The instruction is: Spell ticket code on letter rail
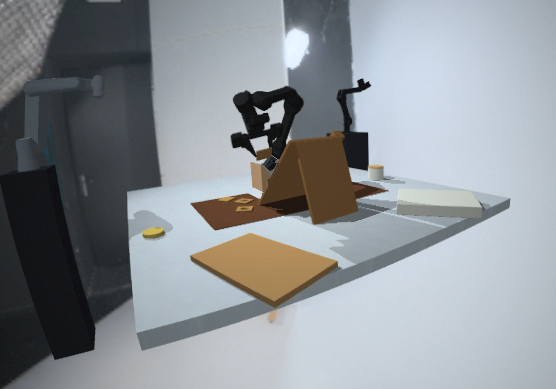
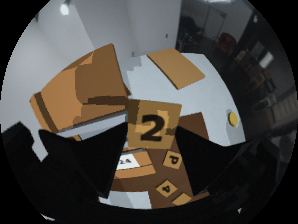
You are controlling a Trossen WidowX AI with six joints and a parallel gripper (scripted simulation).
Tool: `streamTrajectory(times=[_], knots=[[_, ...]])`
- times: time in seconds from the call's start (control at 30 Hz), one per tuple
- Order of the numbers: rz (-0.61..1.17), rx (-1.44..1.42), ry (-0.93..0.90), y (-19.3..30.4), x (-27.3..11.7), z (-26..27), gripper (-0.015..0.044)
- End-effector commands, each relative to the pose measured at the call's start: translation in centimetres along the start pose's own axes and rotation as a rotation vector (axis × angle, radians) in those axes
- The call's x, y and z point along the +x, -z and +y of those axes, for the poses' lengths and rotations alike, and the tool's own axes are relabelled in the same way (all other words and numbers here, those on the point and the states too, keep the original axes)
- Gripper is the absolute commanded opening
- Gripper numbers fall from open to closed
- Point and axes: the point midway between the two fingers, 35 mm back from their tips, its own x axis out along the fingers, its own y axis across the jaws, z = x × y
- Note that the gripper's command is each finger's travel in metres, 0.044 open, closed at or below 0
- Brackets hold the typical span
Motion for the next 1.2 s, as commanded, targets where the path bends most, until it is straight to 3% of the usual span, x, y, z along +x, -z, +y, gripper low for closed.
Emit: streamTrajectory(times=[0.0, 0.4, 0.7, 1.17], knots=[[-0.028, -0.097, -0.029, -0.3, 0.0, -2.1, 0.0000], [-0.109, -0.343, -0.093, 0.5, 0.2, -7.6, 0.0000], [-0.110, -0.347, -0.093, 0.5, 0.3, -7.6, 0.0000], [-0.112, -0.347, -0.097, 0.0, 5.1, -7.0, 0.0000]])
